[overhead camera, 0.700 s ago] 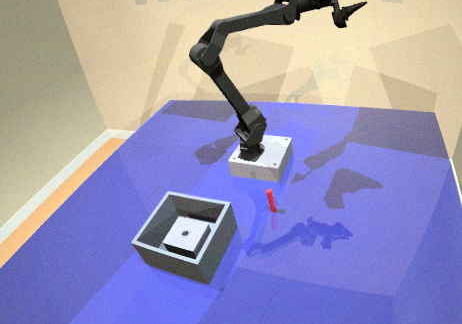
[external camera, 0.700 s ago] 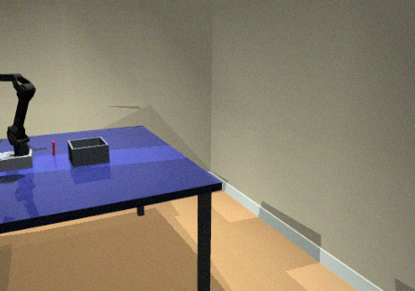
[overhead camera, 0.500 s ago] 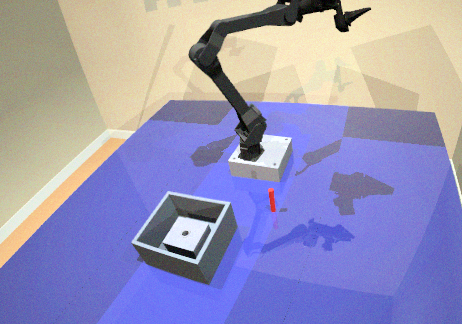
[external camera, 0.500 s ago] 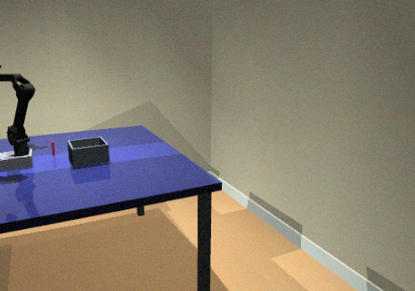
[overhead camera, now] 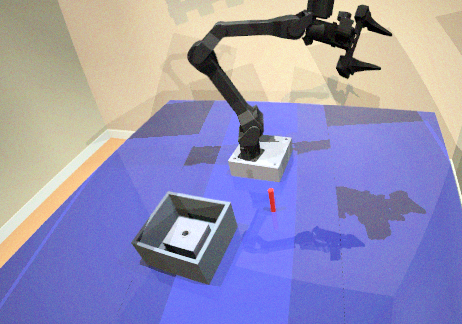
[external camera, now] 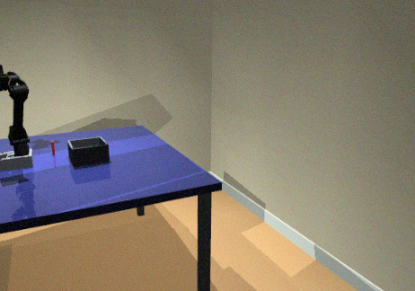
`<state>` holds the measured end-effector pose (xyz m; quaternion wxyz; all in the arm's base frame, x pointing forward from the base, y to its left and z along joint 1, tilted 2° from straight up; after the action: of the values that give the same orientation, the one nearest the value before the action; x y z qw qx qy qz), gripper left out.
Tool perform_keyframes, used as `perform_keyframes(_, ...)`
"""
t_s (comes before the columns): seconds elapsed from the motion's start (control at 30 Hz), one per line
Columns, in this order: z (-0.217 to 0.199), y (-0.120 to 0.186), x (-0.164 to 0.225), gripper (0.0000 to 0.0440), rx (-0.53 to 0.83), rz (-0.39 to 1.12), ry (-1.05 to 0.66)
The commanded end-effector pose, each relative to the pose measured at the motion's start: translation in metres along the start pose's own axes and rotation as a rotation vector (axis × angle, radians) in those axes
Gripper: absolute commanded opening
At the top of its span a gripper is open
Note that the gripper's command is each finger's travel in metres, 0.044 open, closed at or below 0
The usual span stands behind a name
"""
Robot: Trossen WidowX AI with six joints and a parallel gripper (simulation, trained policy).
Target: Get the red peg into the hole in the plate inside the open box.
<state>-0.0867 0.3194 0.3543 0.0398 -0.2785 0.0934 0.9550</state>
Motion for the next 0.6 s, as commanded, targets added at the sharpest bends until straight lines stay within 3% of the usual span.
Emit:
perform_keyframes(0.0, -0.034, -0.009, -0.009, 0.044, 0.111, 0.009, 0.02)
perform_keyframes(0.27, -0.115, -0.018, -0.031, 0.044, 0.395, 0.034, 0.013)
perform_keyframes(0.57, -0.192, -0.003, -0.051, 0.044, 0.697, 0.062, -0.103)
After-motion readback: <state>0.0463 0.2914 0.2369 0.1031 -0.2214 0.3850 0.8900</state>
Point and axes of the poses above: the point midway between the two fingers, 35 mm back from their tips, its own y axis back along the fingers, its own z axis across the jaws, x = y × z, the point moved 2 cm from there along y, back along the fingers, and after that the axes turned 5 degrees about -y, right-handed, at the moved point
